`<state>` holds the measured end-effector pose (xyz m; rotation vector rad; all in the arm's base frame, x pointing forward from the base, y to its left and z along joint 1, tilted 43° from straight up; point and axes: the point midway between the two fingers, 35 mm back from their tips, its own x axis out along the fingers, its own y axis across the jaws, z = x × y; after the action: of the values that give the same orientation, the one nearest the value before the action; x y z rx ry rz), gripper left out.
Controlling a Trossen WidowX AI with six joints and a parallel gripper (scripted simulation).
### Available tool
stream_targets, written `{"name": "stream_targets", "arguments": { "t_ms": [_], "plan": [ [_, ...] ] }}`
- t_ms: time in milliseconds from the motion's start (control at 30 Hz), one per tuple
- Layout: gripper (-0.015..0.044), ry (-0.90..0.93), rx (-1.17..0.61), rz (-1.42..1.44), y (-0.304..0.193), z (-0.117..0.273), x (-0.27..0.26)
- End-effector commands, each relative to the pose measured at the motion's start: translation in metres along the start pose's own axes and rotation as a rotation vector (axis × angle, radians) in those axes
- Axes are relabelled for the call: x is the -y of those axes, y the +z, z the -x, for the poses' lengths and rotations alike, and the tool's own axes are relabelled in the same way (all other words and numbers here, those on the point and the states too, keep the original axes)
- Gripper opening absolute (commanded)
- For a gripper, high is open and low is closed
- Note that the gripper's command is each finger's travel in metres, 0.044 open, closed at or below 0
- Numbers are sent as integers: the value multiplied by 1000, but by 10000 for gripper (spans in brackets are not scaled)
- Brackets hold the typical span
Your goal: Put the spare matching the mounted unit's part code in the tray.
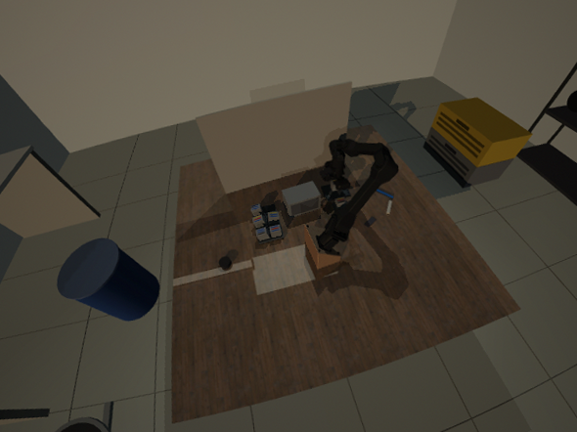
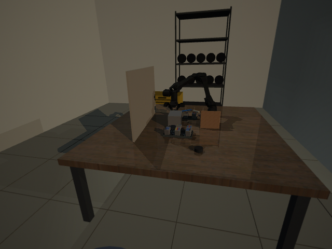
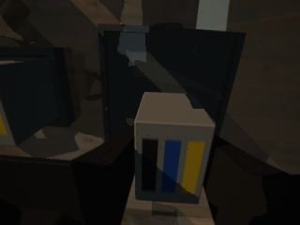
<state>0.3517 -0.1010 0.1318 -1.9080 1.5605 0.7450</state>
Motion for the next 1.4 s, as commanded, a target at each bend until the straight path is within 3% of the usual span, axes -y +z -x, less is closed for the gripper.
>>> {"name": "stream_targets", "arguments": {
  "t_ms": [0, 300, 867, 967, 1167, 1367],
  "plan": [
    [0, -2, 5, 5, 1, -4, -1],
    [0, -2, 2, 5, 0, -11, -3],
    [440, 0, -3, 0, -1, -8, -2],
    [440, 0, 1, 0, 0, 3, 0],
    [440, 0, 8, 6, 1, 95, -2],
    [440, 0, 8, 6, 1, 98, -3]
  ]
}}
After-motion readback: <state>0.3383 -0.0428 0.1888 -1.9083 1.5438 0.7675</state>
